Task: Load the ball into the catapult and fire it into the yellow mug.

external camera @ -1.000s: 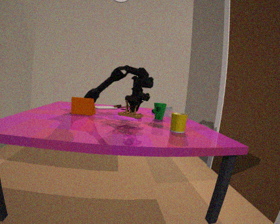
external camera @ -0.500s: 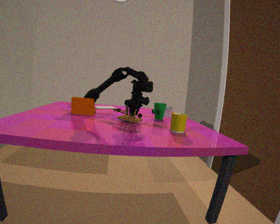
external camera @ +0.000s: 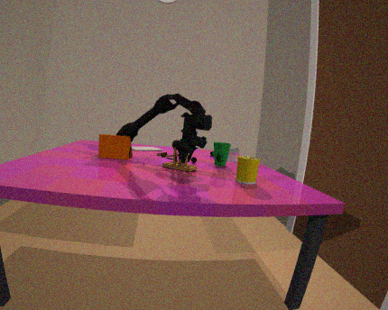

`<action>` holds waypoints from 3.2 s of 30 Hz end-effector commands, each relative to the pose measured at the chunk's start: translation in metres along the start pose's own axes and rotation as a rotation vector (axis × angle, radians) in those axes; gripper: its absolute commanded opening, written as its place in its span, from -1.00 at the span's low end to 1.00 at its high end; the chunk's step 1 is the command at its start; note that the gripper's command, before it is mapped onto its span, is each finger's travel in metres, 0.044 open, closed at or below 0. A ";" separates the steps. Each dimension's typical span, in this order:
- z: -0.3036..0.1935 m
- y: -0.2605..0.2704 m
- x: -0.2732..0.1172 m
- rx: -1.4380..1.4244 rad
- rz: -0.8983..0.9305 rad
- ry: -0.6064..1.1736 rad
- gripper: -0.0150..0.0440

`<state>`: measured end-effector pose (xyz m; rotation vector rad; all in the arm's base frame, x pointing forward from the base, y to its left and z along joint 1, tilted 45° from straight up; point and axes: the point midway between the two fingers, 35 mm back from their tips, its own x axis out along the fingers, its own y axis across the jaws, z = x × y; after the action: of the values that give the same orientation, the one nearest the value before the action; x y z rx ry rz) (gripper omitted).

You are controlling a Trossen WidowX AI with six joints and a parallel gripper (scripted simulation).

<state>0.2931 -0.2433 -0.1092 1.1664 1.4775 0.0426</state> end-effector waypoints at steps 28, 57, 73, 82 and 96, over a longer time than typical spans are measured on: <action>-0.004 -0.002 -0.093 0.111 0.018 -0.017 1.00; -0.001 -0.001 -0.027 0.008 0.004 -0.011 1.00; -0.002 -0.001 0.000 0.008 0.005 -0.010 1.00; -0.001 -0.001 0.000 -0.001 0.000 -0.011 0.56; 0.000 -0.001 -0.008 -0.001 0.000 -0.011 -0.29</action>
<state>0.2924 -0.2426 -0.1097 1.1650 1.4693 0.0375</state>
